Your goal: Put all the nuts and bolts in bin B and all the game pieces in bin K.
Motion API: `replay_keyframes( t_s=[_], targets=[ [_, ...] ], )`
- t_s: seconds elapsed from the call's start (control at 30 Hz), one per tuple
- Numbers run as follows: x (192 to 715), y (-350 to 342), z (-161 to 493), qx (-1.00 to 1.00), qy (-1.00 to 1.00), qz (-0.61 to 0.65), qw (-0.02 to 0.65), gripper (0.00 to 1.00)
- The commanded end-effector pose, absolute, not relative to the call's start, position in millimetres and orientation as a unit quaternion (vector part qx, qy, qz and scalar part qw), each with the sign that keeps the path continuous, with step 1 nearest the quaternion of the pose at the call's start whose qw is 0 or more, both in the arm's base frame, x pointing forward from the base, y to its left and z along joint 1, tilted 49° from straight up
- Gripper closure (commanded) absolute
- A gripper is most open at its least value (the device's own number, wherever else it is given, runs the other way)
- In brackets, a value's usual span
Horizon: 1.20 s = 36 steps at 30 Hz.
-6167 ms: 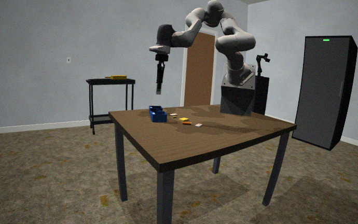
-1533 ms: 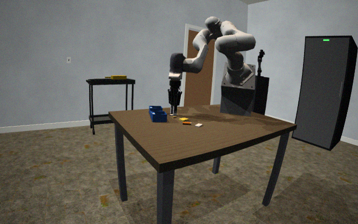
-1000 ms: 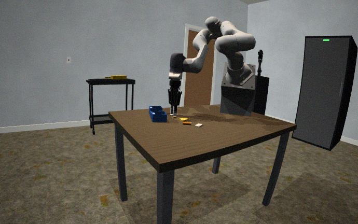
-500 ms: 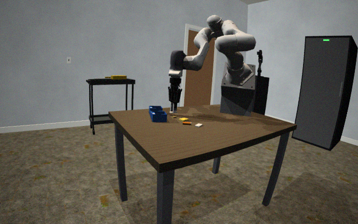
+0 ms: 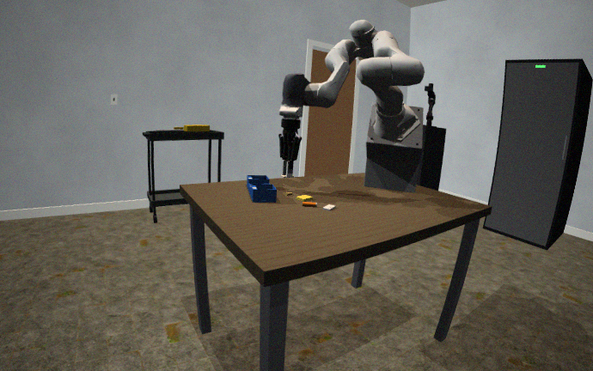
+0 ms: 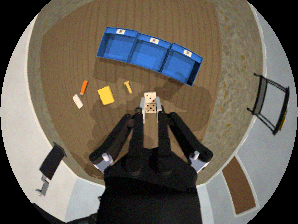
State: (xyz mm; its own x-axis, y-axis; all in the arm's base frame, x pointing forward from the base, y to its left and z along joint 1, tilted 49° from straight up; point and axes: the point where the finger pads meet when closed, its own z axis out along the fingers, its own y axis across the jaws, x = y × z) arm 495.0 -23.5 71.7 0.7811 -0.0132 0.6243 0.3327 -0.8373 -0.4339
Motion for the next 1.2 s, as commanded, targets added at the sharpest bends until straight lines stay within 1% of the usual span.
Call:
replay_keyframes(
  t_s=[0.0,1.17],
  targets=[
    [491.3,-22.4,72.7,-0.903,-0.104,-0.318,0.270,0.87],
    [487.7,-26.9,77.0,-0.903,-0.104,-0.318,0.270,0.87]
  ],
)
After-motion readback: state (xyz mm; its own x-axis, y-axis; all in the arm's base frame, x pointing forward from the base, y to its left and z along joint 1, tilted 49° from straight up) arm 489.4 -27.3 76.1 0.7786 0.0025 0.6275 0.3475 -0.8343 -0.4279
